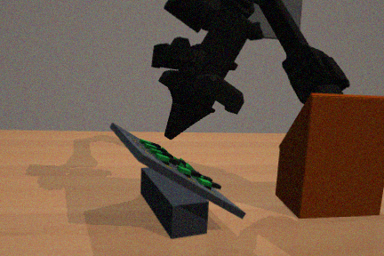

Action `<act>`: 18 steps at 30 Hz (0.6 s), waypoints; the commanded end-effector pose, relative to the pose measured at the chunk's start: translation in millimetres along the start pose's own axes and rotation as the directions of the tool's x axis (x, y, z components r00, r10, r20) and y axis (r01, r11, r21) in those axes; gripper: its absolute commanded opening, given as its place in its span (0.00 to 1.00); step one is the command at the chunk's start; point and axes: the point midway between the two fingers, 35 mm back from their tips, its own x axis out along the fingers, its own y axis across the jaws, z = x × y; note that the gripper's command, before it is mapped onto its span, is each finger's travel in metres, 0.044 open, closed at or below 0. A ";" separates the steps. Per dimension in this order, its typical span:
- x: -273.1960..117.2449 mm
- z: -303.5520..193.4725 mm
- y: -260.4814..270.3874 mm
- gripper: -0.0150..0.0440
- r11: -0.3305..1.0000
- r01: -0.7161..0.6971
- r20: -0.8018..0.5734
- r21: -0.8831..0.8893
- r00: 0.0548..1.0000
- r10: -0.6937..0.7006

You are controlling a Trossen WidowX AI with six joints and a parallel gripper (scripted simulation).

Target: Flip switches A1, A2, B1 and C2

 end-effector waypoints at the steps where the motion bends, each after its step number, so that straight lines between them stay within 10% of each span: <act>1: -39.2 0.9 -0.5 0.25 1.000 0.001 0.032 0.005 0.999 -0.001; 18: -33.1 -58.0 31.4 0.25 1.000 -0.003 0.035 0.004 0.999 0.002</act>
